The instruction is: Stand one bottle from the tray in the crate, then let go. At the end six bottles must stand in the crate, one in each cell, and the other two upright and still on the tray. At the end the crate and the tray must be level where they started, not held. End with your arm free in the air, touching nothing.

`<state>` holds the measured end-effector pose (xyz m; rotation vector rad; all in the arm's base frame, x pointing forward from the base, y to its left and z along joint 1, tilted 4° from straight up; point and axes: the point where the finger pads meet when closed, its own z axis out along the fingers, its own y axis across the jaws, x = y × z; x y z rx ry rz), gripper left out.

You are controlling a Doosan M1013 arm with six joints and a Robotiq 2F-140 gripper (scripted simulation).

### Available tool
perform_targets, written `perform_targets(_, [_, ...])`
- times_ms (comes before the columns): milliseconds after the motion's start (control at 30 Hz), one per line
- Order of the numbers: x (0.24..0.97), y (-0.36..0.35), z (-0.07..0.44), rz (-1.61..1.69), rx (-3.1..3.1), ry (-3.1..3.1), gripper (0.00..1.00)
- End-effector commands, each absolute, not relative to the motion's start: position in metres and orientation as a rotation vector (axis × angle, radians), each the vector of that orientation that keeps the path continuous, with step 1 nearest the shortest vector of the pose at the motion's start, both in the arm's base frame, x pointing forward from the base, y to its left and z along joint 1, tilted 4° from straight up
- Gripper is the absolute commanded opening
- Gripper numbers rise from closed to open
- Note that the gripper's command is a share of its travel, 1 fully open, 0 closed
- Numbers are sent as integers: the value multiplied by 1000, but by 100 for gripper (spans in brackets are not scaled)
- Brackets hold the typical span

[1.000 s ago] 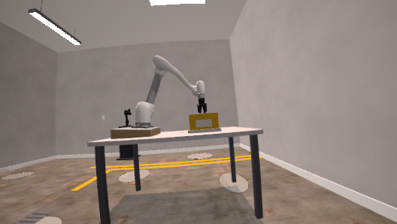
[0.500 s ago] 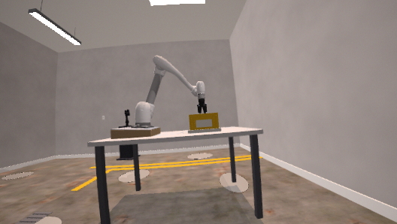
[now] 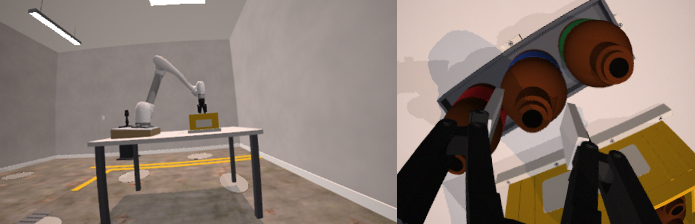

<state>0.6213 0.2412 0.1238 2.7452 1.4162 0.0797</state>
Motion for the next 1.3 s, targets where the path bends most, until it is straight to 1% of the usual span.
perform_targets(0, [621,241,124,80,2745,1416,38])
perform_targets(533, [621,241,124,80,2745,1416,38])
perform_targets(567, [621,241,124,80,2745,1416,0])
perform_targets(1267, [621,241,124,80,2745,1416,0])
